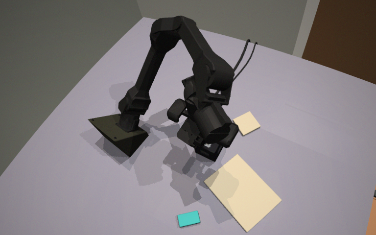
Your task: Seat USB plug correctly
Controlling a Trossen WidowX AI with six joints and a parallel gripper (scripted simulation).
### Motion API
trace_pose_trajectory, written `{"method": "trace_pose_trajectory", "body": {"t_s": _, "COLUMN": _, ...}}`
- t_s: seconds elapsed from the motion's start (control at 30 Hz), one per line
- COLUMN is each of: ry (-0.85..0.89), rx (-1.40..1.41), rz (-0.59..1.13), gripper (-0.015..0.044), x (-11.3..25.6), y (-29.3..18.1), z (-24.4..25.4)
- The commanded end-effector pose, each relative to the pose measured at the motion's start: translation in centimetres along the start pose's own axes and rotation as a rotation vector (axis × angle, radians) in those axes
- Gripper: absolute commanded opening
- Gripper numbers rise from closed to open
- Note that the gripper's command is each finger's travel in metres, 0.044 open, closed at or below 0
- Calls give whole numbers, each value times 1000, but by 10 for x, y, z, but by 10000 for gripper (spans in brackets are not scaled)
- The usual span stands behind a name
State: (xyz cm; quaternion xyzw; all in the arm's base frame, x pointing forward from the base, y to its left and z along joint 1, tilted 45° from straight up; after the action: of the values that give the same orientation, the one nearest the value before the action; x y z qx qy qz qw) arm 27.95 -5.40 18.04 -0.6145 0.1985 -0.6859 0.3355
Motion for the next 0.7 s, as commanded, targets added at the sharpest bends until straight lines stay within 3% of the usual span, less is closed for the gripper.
{"method": "trace_pose_trajectory", "body": {"t_s": 0.0, "ry": 2, "rx": 4, "rz": 4, "gripper": 0, "x": -1, "y": 0, "z": 0}}
{"method": "trace_pose_trajectory", "body": {"t_s": 0.67, "ry": 4, "rx": 13, "rz": 16, "gripper": 0, "x": -3, "y": -1, "z": 0}}
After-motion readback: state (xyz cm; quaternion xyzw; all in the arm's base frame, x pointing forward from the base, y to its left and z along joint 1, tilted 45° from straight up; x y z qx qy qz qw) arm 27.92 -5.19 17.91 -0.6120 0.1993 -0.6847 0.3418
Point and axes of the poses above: the point midway between the two fingers, 35 mm back from their tips, its own x axis back along the fingers, its own z axis across the jaws, y = z × x, the point moved 5 cm from there along x, back along the fingers, and after that the axes turned 9 degrees about x, right-handed, at the moved point
